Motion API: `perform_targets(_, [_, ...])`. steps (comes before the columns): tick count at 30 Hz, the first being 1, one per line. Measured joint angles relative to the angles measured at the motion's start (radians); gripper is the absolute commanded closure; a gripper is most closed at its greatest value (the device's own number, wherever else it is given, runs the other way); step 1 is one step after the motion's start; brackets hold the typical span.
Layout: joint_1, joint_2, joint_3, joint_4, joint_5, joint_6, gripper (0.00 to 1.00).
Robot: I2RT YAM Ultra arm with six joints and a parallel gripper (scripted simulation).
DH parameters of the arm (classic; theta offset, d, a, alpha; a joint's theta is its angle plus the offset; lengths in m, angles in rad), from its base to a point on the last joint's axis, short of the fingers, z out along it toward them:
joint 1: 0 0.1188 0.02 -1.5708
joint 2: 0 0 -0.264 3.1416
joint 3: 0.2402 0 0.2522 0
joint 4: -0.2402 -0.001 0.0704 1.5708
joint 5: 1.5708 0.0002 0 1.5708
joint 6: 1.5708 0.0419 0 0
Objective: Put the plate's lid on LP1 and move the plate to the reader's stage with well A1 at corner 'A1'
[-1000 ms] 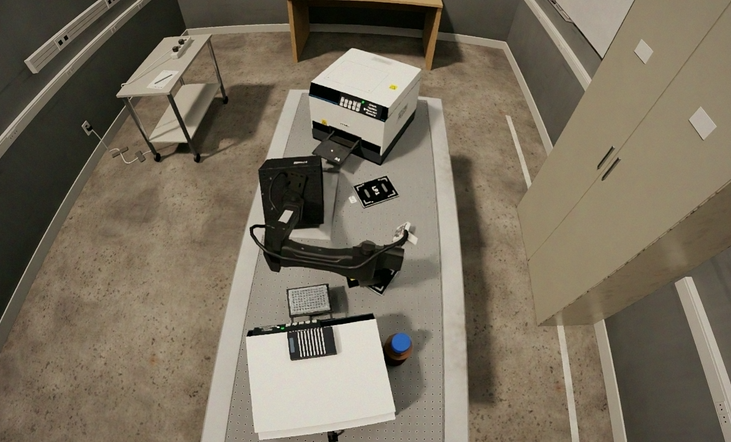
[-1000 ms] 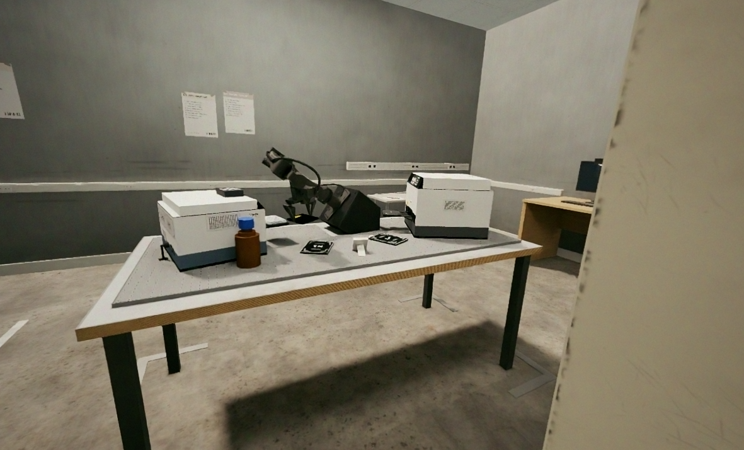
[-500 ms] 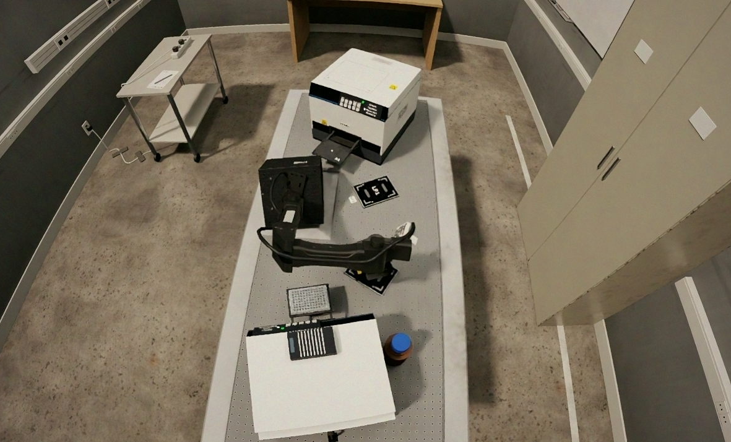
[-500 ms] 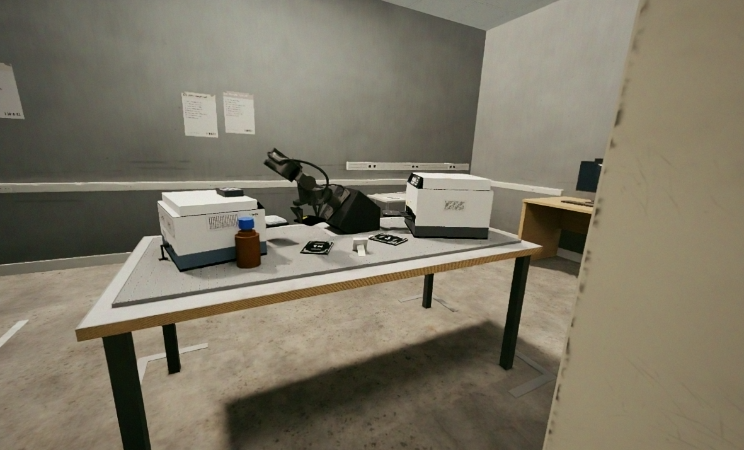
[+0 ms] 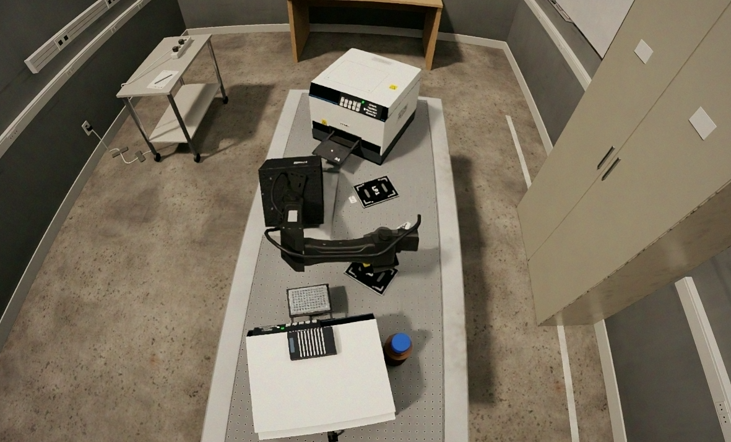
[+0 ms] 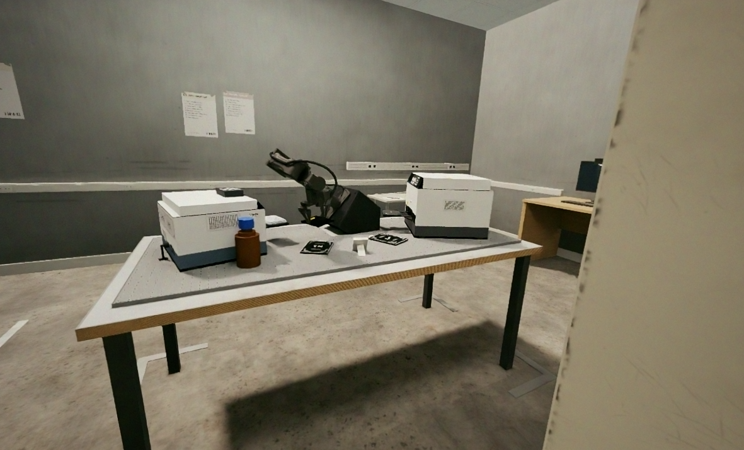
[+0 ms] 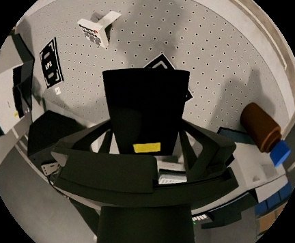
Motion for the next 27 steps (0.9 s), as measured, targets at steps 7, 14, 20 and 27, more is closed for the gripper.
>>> perform_targets(7, [0.028,0.051,0.000,0.011,0.000,0.034,0.15])
perform_targets(14, [0.048,0.084,0.000,0.020,0.000,0.063,0.15])
perform_targets(20, [0.072,0.119,0.001,0.029,0.000,0.093,0.15])
perform_targets(27, [0.098,0.169,0.008,0.040,0.001,0.124,0.15])
